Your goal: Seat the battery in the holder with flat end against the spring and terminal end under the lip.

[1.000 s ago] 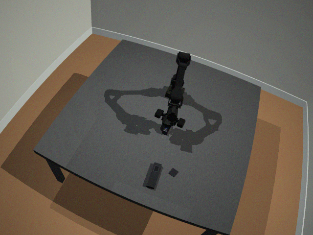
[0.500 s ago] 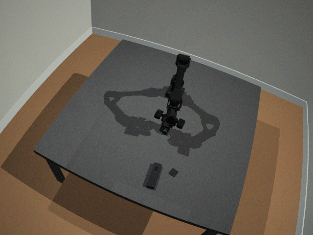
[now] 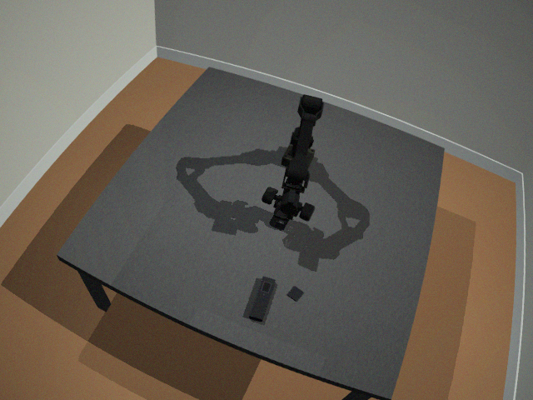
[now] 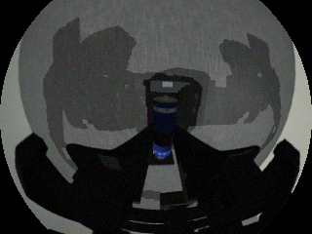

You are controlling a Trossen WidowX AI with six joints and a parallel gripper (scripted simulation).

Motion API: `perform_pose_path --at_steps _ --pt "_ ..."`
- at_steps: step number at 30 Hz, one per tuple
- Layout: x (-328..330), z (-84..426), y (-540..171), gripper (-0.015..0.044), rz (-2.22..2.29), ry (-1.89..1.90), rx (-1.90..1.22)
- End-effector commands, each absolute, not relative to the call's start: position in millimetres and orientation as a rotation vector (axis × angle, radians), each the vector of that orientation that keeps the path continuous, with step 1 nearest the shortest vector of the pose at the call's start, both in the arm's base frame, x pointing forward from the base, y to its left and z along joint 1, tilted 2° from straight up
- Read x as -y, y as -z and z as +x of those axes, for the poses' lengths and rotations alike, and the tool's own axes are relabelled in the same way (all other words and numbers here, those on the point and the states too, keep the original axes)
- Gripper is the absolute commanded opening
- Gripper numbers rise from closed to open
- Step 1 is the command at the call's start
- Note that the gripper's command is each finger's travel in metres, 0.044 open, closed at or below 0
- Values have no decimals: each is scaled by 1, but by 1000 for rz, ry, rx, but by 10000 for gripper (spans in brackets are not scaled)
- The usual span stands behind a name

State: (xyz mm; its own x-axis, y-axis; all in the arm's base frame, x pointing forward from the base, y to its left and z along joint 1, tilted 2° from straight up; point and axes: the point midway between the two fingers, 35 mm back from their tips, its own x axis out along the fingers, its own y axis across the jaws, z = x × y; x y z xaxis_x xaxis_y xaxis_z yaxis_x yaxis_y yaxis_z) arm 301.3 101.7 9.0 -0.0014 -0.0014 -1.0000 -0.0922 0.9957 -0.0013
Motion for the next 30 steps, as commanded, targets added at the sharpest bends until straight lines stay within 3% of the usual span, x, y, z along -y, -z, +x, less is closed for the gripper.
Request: perform_pose_path --at_steps 1,29,30 --pt "-103 301 -8 71 -74 -78 -1590" --pt "-104 313 -8 71 -79 -72 -1586" --pt "-104 313 -8 97 -79 -72 -1586"
